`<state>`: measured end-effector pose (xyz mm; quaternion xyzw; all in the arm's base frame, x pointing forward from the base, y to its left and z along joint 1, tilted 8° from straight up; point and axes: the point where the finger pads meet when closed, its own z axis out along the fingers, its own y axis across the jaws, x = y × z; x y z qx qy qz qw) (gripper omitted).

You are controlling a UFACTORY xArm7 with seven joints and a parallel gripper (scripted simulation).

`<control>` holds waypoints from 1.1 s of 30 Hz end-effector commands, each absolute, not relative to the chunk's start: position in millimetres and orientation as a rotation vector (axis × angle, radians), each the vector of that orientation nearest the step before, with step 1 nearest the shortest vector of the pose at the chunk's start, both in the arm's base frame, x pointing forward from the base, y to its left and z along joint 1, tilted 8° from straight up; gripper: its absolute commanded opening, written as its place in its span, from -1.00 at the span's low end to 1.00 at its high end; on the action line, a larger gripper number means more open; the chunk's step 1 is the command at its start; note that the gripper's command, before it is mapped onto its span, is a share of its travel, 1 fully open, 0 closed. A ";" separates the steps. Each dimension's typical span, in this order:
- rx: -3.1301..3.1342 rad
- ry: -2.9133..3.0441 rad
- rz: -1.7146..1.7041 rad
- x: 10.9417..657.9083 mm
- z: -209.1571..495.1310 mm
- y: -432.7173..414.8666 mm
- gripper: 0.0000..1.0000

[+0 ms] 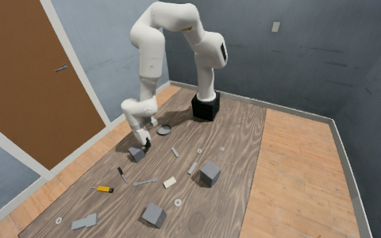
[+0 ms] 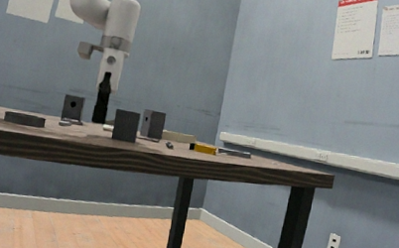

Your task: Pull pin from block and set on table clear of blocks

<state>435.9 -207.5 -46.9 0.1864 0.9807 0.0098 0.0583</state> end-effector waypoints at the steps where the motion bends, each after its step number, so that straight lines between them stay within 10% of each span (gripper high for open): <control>1: 0.563 2.971 0.032 439.1 -44.7 -208.1 -1.00; 33: 0.564 2.976 0.031 437.1 -45.5 -207.7 -1.00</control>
